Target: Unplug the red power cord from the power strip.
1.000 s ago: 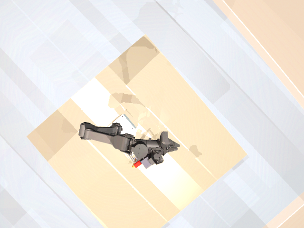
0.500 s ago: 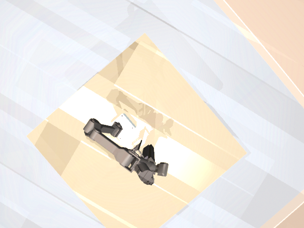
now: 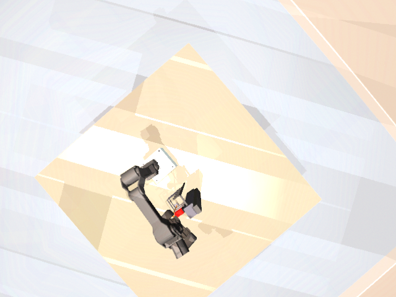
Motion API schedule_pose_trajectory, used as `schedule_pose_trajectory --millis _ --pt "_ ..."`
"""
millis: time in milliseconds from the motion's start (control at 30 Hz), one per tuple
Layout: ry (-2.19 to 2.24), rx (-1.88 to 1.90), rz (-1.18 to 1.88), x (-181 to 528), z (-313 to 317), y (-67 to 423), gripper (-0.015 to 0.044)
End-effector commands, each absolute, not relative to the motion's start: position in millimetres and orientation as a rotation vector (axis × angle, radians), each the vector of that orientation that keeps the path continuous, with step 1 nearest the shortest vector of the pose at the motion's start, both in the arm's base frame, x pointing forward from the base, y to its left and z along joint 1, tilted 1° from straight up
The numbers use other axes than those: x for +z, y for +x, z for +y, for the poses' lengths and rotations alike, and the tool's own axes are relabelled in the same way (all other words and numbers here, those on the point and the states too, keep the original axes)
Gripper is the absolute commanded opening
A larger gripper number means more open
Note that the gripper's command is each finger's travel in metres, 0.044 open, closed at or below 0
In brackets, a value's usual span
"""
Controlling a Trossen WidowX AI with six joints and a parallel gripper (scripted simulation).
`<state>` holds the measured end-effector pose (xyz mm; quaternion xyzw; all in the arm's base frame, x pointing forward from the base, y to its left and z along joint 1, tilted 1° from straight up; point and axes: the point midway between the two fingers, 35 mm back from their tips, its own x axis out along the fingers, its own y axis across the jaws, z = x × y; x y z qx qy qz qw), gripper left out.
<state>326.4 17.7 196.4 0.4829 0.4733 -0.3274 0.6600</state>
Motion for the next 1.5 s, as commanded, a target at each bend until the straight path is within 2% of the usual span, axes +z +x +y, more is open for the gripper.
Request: schedule_pose_trajectory --millis 0,100,1467 --pt "1.129 -1.017 1.194 164.8 -14.5 302.4 0.0160" --pt "1.143 -1.134 1.248 154.5 -26.1 289.5 0.0160" --pt "1.146 -1.132 1.251 146.7 13.9 285.9 0.0160"
